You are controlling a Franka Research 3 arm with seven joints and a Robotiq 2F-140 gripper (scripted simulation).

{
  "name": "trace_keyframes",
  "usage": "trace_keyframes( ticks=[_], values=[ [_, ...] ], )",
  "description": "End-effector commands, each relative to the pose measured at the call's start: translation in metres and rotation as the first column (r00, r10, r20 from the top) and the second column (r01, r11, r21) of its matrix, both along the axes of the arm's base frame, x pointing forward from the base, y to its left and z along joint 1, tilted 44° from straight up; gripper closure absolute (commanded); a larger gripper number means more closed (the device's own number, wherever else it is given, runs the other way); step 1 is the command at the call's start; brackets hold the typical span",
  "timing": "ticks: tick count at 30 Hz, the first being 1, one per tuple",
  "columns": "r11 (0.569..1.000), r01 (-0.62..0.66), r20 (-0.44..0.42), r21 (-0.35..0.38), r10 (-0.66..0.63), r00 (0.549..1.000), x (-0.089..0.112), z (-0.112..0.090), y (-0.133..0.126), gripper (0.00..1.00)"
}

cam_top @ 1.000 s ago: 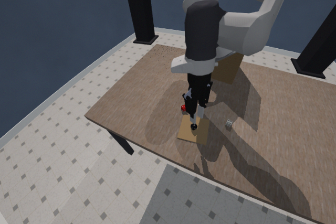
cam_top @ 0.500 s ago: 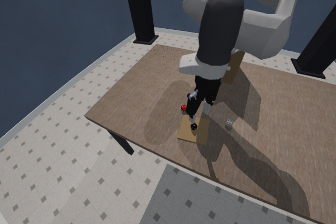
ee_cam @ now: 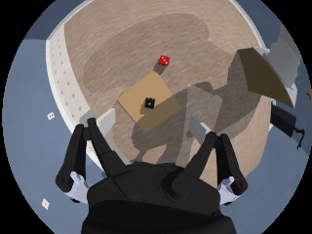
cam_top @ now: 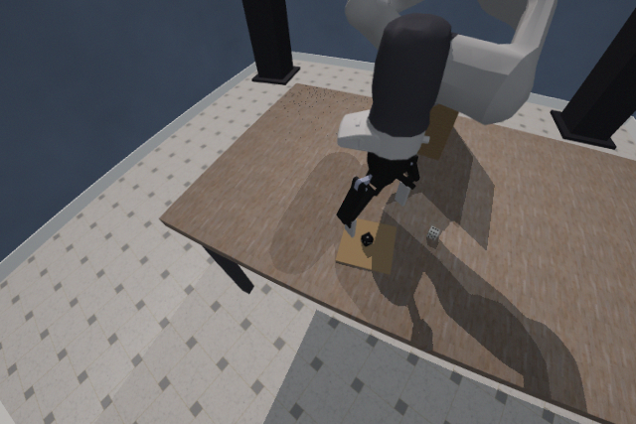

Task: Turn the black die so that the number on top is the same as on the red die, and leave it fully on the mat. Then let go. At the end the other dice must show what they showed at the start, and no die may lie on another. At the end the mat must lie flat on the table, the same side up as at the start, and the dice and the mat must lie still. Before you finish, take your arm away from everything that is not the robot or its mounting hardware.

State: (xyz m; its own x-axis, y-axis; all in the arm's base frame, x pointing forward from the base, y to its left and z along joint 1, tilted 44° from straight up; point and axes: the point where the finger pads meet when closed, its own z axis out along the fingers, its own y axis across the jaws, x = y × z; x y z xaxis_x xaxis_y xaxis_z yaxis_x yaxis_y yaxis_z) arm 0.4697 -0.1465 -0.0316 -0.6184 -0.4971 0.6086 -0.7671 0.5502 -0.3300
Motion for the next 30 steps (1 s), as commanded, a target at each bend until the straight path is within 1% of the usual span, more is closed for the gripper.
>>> trace_keyframes(
  ticks=[1, 2, 30],
  values=[
    [0.999, -0.033, -0.020, 0.006, 0.033, 0.999, -0.0029, -0.0053, -0.0114, 0.00],
    [0.999, -0.033, -0.020, 0.006, 0.033, 0.999, -0.0029, -0.0053, -0.0114, 0.75],
    [0.999, -0.033, -0.020, 0.006, 0.033, 0.999, -0.0029, -0.0053, -0.0114, 0.75]
  ],
)
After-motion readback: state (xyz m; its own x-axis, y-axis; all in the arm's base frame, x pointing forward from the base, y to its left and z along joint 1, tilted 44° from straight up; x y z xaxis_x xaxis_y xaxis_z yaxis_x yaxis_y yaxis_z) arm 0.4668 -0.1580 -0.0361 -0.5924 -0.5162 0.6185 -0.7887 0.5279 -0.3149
